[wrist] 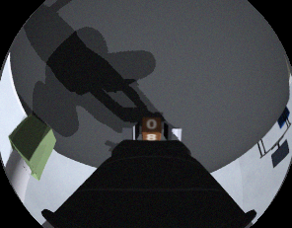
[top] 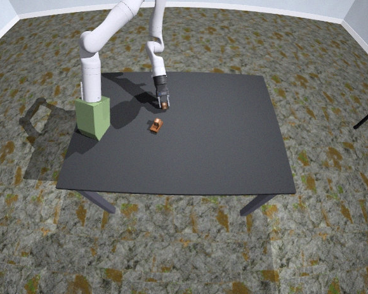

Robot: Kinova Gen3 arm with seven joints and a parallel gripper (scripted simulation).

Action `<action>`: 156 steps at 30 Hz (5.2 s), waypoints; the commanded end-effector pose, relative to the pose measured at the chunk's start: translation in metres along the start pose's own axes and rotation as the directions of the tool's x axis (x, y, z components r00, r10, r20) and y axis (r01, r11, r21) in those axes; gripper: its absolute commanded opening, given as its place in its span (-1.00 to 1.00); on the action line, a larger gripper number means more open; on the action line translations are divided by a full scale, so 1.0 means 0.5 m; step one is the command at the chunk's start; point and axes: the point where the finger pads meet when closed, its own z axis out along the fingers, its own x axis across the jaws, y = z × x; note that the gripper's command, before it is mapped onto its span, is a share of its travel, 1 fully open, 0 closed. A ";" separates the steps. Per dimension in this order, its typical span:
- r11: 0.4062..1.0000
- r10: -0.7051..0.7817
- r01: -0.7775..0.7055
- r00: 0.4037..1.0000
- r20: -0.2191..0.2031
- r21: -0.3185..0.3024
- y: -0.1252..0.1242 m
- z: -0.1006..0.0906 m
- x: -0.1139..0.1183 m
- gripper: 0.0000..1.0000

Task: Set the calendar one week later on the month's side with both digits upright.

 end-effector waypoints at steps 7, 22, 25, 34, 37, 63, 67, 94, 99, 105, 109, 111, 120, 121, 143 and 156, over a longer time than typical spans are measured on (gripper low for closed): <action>1.000 0.001 -0.001 1.000 0.000 -0.001 0.001 0.000 0.000 0.74; 1.000 0.001 -0.001 1.000 0.000 -0.001 0.001 0.000 0.000 0.74; 1.000 0.001 -0.001 1.000 0.000 -0.001 0.001 0.000 0.000 0.74; 1.000 0.001 -0.001 1.000 0.000 -0.001 0.001 0.000 0.000 0.74; 1.000 0.001 -0.001 1.000 0.000 -0.001 0.001 0.000 0.000 0.14; 1.000 0.001 -0.001 1.000 0.000 -0.001 0.001 0.000 0.000 0.14; 1.000 0.001 -0.001 1.000 0.000 -0.001 0.001 0.000 0.000 0.14; 1.000 0.001 -0.001 1.000 0.000 -0.001 0.095 -0.094 0.000 0.14; 1.000 0.001 -0.001 1.000 0.000 -0.001 0.099 -0.098 0.000 0.14; 1.000 0.001 -0.001 1.000 0.000 -0.001 0.100 -0.099 0.000 0.14; 1.000 0.001 -0.001 1.000 0.000 0.000 0.100 -0.099 0.000 0.14; 1.000 0.001 -0.001 1.000 0.000 0.001 0.100 -0.099 0.000 0.14; 0.999 0.001 -0.001 1.000 0.001 0.035 0.100 -0.096 0.003 0.14; 0.999 0.001 -0.001 1.000 0.001 0.044 0.101 -0.095 0.003 0.14; 0.968 0.000 0.000 1.000 0.000 0.253 0.106 -0.098 0.001 0.14; 0.963 0.001 0.000 1.000 -0.001 0.268 0.106 -0.097 0.002 0.14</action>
